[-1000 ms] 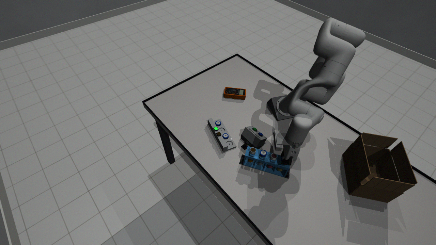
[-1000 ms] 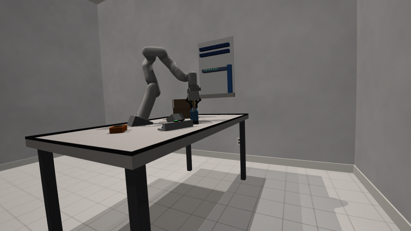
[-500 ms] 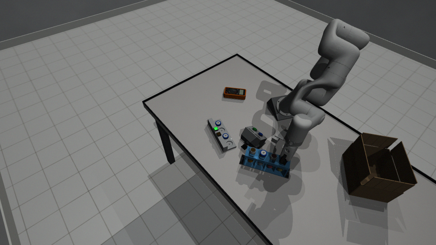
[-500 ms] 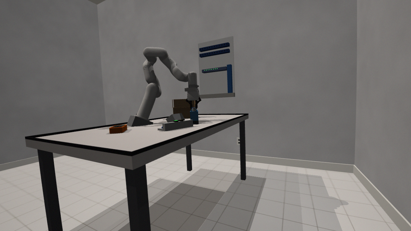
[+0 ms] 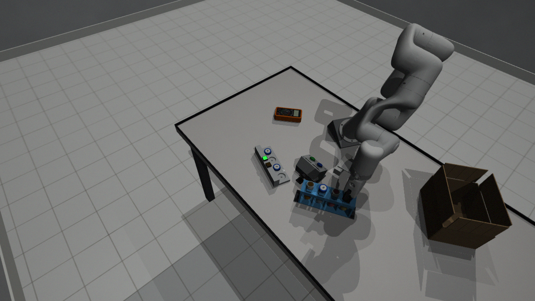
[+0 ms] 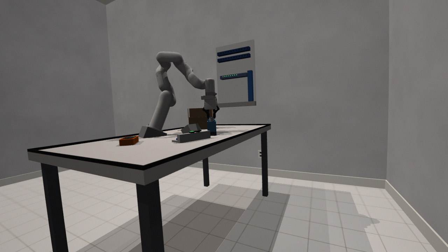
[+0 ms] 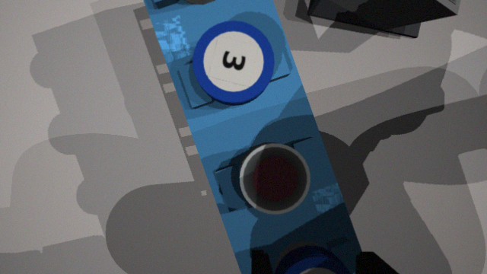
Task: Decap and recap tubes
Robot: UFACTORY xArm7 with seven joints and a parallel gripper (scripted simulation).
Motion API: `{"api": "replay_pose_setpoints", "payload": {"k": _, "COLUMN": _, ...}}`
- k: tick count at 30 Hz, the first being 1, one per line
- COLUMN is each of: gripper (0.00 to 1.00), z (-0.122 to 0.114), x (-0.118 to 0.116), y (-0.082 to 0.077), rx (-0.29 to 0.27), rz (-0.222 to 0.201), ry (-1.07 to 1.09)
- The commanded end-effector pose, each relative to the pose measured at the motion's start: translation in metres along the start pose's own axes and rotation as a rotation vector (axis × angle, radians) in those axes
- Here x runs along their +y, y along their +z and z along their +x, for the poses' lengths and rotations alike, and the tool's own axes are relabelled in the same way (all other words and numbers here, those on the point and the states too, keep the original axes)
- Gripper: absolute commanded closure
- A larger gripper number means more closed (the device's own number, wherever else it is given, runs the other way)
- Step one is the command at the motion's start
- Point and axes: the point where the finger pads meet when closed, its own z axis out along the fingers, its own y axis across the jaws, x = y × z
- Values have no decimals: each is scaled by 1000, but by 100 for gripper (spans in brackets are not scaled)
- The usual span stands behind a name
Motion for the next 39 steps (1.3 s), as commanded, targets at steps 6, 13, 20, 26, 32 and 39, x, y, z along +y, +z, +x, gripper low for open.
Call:
{"api": "replay_pose_setpoints", "payload": {"k": 6, "gripper": 54, "z": 0, "x": -1, "y": -19, "rx": -1, "rz": 4, "ry": 0}}
{"api": "replay_pose_setpoints", "payload": {"k": 13, "gripper": 54, "z": 0, "x": -1, "y": -35, "rx": -1, "rz": 4, "ry": 0}}
{"api": "replay_pose_setpoints", "payload": {"k": 20, "gripper": 54, "z": 0, "x": -1, "y": -48, "rx": -1, "rz": 4, "ry": 0}}
{"api": "replay_pose_setpoints", "payload": {"k": 26, "gripper": 54, "z": 33, "x": -3, "y": -48, "rx": 0, "rz": 4, "ry": -333}}
{"api": "replay_pose_setpoints", "payload": {"k": 32, "gripper": 54, "z": 65, "x": -4, "y": -48, "rx": 3, "rz": 4, "ry": -633}}
{"api": "replay_pose_setpoints", "payload": {"k": 39, "gripper": 54, "z": 98, "x": -5, "y": -48, "rx": 5, "rz": 4, "ry": -960}}
